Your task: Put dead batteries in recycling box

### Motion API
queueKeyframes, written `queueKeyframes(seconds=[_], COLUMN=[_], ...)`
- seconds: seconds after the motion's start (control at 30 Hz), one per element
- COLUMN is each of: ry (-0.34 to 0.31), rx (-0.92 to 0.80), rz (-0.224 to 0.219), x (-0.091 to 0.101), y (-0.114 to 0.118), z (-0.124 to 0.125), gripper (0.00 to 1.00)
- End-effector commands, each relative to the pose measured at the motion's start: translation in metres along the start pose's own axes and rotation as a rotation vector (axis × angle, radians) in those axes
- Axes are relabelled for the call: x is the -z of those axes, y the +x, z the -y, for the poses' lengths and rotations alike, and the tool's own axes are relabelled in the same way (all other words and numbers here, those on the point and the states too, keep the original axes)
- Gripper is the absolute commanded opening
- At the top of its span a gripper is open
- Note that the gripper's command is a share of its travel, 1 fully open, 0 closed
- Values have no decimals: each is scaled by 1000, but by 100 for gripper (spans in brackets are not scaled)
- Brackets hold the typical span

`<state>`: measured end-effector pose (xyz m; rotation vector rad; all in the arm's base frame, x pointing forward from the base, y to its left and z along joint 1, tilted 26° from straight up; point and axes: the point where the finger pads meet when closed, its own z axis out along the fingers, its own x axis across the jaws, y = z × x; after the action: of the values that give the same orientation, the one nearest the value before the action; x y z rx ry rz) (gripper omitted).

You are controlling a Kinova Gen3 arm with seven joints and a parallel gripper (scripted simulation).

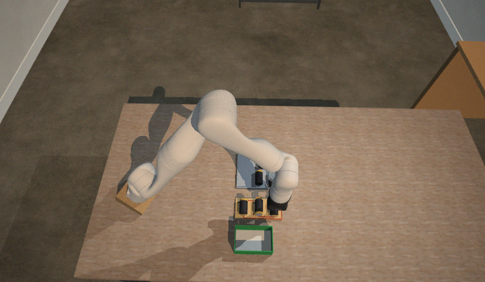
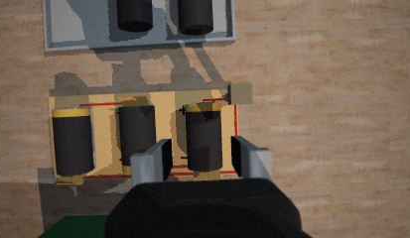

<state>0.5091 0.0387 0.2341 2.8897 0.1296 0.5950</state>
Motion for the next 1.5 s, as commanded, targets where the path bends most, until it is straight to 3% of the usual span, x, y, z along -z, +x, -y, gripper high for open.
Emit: queueKeyframes(seconds=[0.0,1.07,1.33,1.47], ry=[9,9,9,9], rx=[5,5,5,5], rz=[-8,-8,-8,-8], x=[4,5,25,47], y=[2,2,2,2], z=[4,4,4,4], gripper=[90,90,90,90])
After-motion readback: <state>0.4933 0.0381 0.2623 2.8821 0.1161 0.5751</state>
